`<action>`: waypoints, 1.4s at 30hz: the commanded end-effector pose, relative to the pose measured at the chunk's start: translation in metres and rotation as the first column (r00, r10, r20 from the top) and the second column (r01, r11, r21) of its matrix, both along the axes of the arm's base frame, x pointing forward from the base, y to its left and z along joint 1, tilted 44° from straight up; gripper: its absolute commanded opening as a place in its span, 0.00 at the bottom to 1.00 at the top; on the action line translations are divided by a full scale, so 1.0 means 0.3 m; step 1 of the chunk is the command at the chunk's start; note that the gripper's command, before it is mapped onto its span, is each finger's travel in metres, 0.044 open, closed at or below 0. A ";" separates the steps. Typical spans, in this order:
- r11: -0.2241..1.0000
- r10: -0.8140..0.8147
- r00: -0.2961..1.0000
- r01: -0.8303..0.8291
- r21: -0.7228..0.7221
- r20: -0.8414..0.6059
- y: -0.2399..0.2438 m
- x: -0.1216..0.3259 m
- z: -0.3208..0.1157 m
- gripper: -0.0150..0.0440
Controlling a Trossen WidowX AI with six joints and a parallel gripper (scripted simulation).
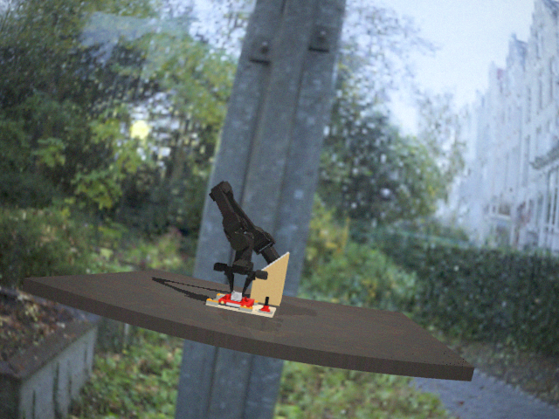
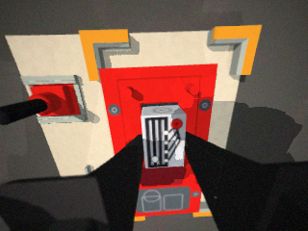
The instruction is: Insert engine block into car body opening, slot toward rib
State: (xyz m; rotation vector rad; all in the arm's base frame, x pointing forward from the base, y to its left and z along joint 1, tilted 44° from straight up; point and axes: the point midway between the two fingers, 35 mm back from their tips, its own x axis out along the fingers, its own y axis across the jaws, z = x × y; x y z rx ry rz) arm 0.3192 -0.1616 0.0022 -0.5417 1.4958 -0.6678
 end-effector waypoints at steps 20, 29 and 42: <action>1.000 0.000 1.000 0.000 -0.001 0.000 -0.011 -0.001 -0.010 0.79; 1.000 0.000 1.000 0.000 -0.001 0.000 -0.011 -0.001 -0.010 1.00; 1.000 0.005 1.000 -0.005 0.001 -0.003 0.023 0.001 0.023 1.00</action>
